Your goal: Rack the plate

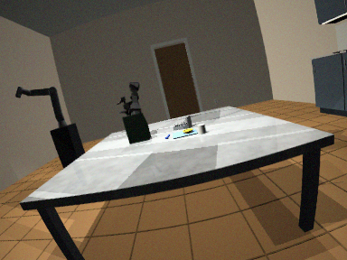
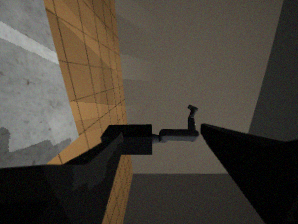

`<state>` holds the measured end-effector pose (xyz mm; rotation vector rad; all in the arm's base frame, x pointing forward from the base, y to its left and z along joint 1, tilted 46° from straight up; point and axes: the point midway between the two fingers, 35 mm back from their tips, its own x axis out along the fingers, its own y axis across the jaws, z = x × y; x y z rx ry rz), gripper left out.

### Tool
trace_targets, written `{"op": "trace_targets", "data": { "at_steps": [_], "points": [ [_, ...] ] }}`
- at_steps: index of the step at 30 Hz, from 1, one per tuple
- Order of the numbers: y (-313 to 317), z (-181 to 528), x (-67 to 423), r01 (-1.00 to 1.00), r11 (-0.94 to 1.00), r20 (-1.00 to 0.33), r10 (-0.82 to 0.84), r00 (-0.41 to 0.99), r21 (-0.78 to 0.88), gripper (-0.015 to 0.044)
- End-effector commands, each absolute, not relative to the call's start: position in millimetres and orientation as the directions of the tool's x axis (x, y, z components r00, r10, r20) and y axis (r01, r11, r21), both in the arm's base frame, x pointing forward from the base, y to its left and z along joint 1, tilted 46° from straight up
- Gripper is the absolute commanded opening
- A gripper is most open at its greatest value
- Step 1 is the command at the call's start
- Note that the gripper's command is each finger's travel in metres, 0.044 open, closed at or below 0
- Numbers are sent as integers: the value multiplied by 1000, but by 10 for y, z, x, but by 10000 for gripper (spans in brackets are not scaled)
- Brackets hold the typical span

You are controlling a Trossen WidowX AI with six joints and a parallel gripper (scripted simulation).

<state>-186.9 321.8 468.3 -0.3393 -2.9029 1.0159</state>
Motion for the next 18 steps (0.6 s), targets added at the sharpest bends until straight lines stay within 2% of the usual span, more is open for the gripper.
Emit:
{"op": "trace_targets", "data": {
  "at_steps": [1,18],
  "points": [
    [3453,4513,-1662,250,668,-53,300,-952,-701,400],
    [4053,4075,-583,339,257,-138,578,-804,-905,400]
  ]
}}
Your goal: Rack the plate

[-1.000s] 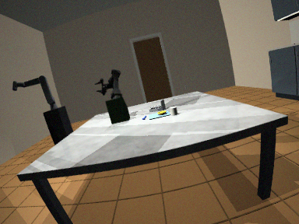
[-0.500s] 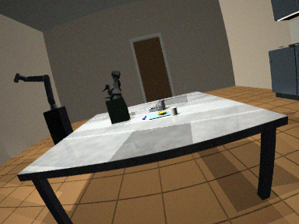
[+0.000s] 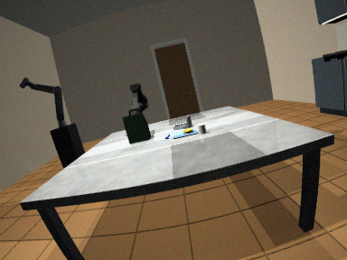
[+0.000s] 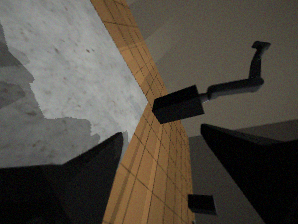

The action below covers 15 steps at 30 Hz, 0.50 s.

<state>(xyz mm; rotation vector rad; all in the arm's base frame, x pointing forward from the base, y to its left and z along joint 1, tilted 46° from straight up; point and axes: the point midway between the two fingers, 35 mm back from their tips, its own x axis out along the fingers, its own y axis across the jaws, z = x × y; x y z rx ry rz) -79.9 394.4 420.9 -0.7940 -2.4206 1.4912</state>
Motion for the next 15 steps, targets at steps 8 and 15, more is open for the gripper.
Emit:
{"op": "trace_targets", "data": {
  "at_steps": [8,15],
  "points": [
    [4182,3899,13,311,68,-178,694,-697,-948,400],
    [4180,3792,547,252,-77,-214,787,-578,-965,400]
  ]
}}
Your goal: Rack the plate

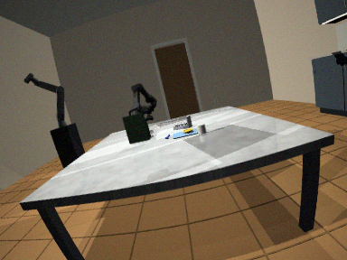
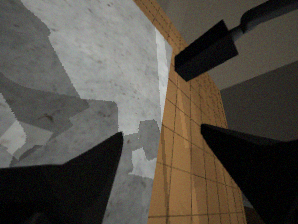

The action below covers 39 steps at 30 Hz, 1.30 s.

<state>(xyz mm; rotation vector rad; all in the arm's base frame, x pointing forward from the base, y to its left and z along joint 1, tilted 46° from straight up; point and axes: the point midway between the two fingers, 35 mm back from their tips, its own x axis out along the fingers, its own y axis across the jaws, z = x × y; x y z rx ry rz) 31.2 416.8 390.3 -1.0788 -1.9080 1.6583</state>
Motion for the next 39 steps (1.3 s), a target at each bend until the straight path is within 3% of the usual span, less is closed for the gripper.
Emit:
{"op": "trace_targets", "data": {
  "at_steps": [1,22,39],
  "points": [
    [4185,3757,627,237,-102,-222,796,-563,-966,400],
    [3945,3195,2032,-134,-380,-334,901,-276,-915,400],
    [3228,2530,3085,-512,-431,-474,879,-52,-743,400]
  ]
}}
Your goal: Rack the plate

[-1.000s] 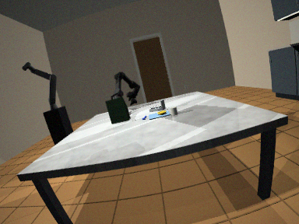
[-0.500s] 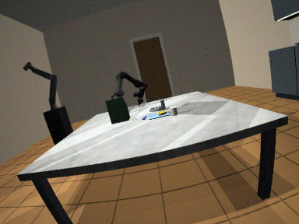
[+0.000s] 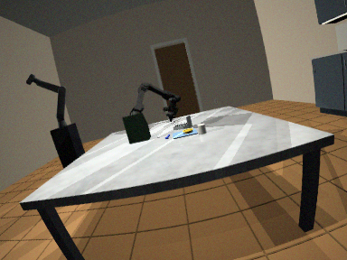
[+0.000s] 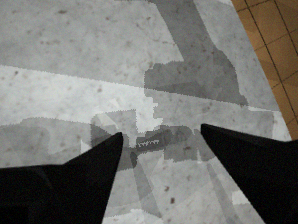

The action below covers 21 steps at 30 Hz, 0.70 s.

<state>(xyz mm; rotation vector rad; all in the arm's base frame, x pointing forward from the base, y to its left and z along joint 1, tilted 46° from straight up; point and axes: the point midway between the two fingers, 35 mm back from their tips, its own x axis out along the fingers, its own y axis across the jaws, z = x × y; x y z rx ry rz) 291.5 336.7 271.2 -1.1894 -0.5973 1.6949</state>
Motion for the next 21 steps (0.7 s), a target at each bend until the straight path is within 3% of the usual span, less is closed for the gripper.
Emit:
{"op": "trace_targets", "data": {
  "at_steps": [1,21],
  "points": [
    [3179,2493,3138,-538,-426,-482,875,-42,-727,400],
    [1931,1725,3967,-913,-159,-622,773,122,-376,400]
  ]
}}
